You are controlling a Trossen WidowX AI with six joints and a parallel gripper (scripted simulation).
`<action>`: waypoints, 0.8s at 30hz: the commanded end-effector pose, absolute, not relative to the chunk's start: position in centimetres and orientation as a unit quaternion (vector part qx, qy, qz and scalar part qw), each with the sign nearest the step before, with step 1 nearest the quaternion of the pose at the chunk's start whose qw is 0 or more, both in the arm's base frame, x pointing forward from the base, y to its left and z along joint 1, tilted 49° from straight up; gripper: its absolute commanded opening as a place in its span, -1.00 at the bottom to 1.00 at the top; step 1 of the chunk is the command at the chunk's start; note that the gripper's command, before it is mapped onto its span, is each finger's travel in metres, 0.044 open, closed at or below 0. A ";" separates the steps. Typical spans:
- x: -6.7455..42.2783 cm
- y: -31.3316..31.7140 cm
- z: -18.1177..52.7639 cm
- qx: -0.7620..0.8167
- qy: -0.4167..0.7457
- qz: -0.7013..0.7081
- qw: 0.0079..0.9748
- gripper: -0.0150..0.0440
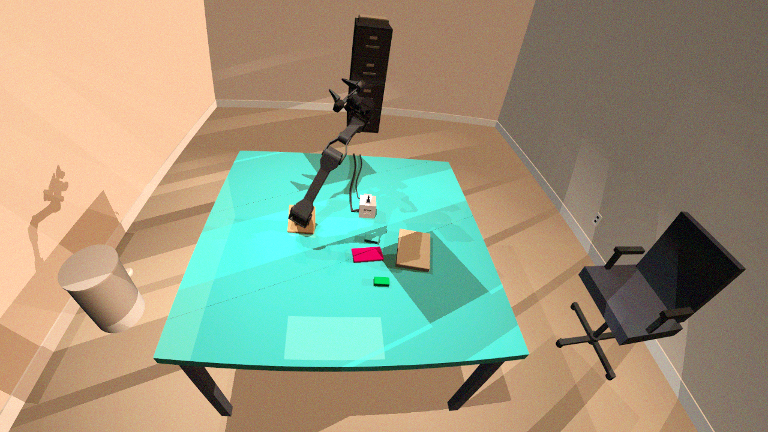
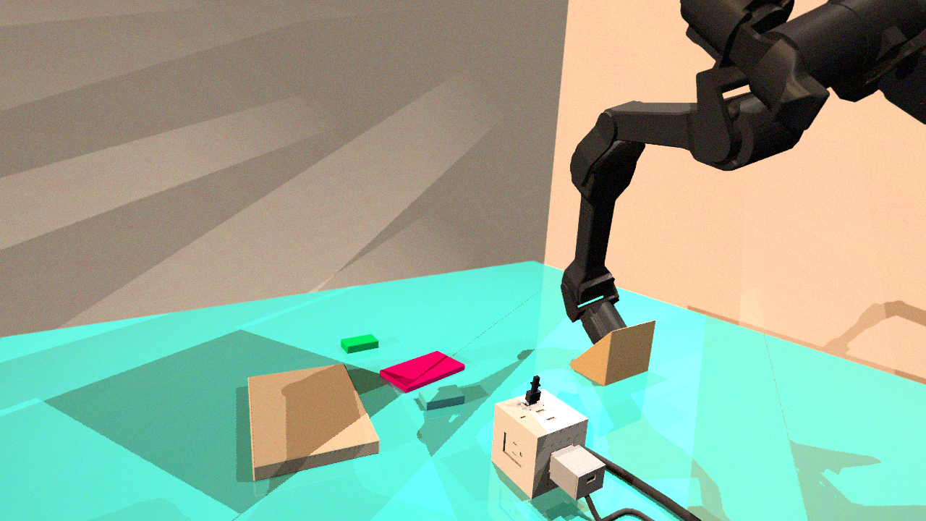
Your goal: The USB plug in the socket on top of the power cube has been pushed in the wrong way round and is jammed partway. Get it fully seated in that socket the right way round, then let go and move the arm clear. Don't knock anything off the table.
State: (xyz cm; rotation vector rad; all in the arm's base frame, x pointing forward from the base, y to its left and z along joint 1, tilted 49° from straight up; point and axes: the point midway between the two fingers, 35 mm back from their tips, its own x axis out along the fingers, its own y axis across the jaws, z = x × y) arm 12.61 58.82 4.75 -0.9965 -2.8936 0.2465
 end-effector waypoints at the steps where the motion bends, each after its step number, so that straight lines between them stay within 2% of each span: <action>1: 12.7 58.9 4.7 -0.327 -0.940 0.091 0.039 0.95; 6: 15.9 59.9 3.7 -0.388 -0.835 0.363 0.144 1.00; 13: 21.0 59.7 0.5 -0.414 -0.502 0.682 0.334 1.00; 17: 23.5 58.4 -1.7 -0.401 -0.281 0.760 0.427 1.00; 24: 25.2 57.0 -3.3 -0.366 -0.097 0.780 0.498 1.00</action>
